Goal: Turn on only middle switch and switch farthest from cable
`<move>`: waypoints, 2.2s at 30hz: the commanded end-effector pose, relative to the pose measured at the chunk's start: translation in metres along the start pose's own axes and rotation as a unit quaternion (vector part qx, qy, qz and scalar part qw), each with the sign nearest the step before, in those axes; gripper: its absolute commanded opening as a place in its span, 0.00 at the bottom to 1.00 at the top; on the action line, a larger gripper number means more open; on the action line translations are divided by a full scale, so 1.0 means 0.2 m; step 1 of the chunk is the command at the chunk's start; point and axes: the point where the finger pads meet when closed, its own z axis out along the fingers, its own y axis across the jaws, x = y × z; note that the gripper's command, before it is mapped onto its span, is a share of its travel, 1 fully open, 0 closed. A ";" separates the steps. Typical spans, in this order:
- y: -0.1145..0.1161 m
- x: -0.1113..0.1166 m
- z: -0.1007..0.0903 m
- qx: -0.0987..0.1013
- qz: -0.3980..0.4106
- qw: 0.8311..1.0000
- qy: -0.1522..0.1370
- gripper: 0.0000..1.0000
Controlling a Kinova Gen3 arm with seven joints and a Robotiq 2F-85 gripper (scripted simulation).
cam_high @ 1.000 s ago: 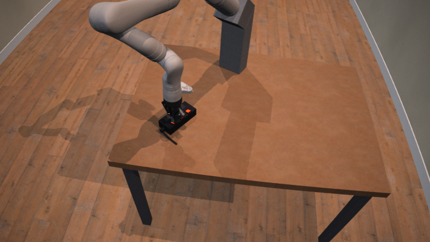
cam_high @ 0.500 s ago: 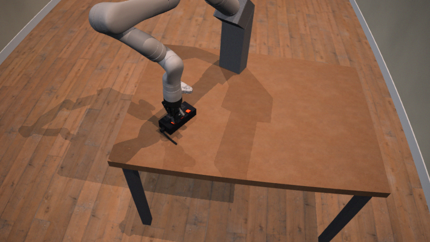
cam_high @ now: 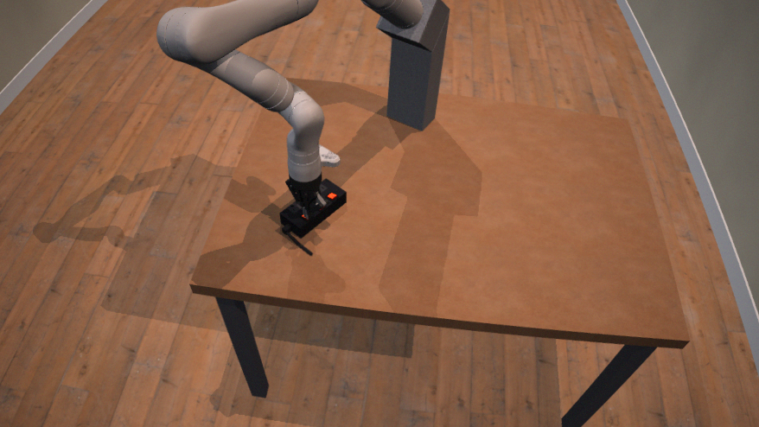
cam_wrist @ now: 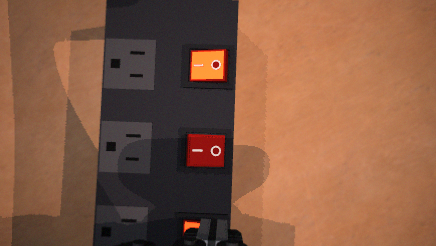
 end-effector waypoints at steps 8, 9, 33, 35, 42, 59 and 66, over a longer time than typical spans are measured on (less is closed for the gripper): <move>0.00 -0.02 0.02 0.000 -0.006 1.000 -0.005 0.00; 0.00 -0.02 0.02 0.000 -0.006 1.000 -0.005 0.00; 0.00 -0.01 -0.09 0.000 -0.007 1.000 -0.005 0.00; 0.00 -0.01 -0.09 0.000 -0.007 1.000 -0.005 0.00; 0.00 -0.01 -0.18 0.000 -0.007 1.000 -0.005 0.00; 0.00 -0.01 -0.18 0.000 -0.006 1.000 -0.004 0.00; 0.00 -0.01 -0.18 0.000 -0.006 1.000 -0.004 0.00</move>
